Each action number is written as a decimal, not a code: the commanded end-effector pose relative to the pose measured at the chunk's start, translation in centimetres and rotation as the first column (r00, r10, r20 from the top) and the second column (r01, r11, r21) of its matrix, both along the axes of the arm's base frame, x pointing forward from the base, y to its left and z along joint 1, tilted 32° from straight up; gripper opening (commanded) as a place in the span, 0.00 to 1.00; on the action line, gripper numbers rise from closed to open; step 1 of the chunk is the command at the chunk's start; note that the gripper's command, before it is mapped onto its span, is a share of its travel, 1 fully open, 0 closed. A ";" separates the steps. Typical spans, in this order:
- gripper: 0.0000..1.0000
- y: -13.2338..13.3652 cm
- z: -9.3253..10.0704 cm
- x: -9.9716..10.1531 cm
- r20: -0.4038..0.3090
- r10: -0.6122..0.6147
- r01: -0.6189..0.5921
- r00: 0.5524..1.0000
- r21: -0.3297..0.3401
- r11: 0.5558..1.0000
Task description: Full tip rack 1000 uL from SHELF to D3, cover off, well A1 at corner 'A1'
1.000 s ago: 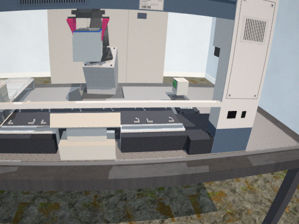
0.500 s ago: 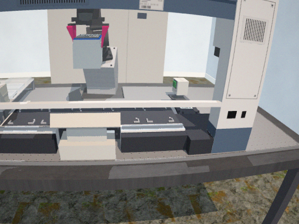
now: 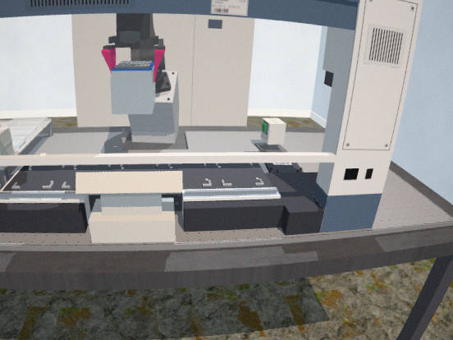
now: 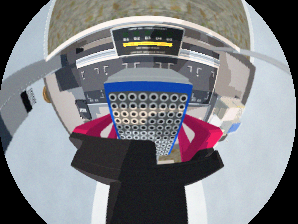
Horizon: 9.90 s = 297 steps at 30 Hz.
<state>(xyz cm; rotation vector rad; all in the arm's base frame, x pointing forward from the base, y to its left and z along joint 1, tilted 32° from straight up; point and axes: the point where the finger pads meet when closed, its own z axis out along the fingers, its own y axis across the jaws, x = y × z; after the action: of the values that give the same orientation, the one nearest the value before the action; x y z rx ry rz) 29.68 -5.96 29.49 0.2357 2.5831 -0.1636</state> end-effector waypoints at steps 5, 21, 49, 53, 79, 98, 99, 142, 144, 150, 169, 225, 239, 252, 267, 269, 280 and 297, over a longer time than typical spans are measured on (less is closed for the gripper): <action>0.00 -0.6 -0.3 0.7 0.026 0.001 -0.001 1.000 -0.012 1.000; 0.00 -1.0 -2.3 1.9 0.025 0.001 -0.001 1.000 -0.012 1.000; 0.00 -1.7 -6.1 4.1 0.011 0.001 -0.001 1.000 -0.009 1.000; 0.00 -1.8 -6.7 4.4 0.011 0.001 -0.001 1.000 -0.009 1.000; 0.00 -2.5 -9.8 6.3 0.012 0.001 -0.001 1.000 -0.010 1.000; 0.00 -2.9 -11.6 7.5 0.030 0.001 -0.001 1.000 -0.014 1.000; 0.00 -3.0 -12.5 7.7 0.009 0.001 -0.001 1.000 -0.009 1.000; 0.00 -2.8 -11.7 8.6 0.036 0.003 -0.003 0.999 -0.010 1.000; 0.00 -2.8 -11.7 8.6 0.036 0.003 -0.003 0.999 -0.010 1.000; 0.00 -2.8 -11.7 8.6 0.036 0.003 -0.003 0.999 -0.010 1.000; 0.00 -2.8 -11.7 8.6 0.036 0.003 -0.003 0.999 -0.010 1.000; 0.00 -2.9 -12.8 9.0 0.035 0.003 -0.003 0.999 -0.010 1.000; 0.00 -2.9 -12.8 9.0 0.035 0.003 -0.003 0.999 -0.010 1.000; 0.00 -2.9 -12.8 9.0 0.035 0.003 -0.003 0.999 -0.010 1.000; 1.00 -2.9 -12.8 9.0 0.035 0.003 -0.003 0.999 -0.010 1.000; 1.00 -2.9 -12.8 9.0 0.035 0.003 -0.003 0.999 -0.010 1.000; 1.00 -2.9 -12.8 9.0 0.035 0.003 -0.003 0.999 -0.010 1.000; 1.00 -2.9 -12.8 9.0 0.035 0.003 -0.003 0.999 -0.010 1.000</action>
<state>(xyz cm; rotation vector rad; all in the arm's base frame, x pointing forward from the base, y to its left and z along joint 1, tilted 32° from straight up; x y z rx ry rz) 37.99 -8.67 15.26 0.2338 2.5825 -0.1649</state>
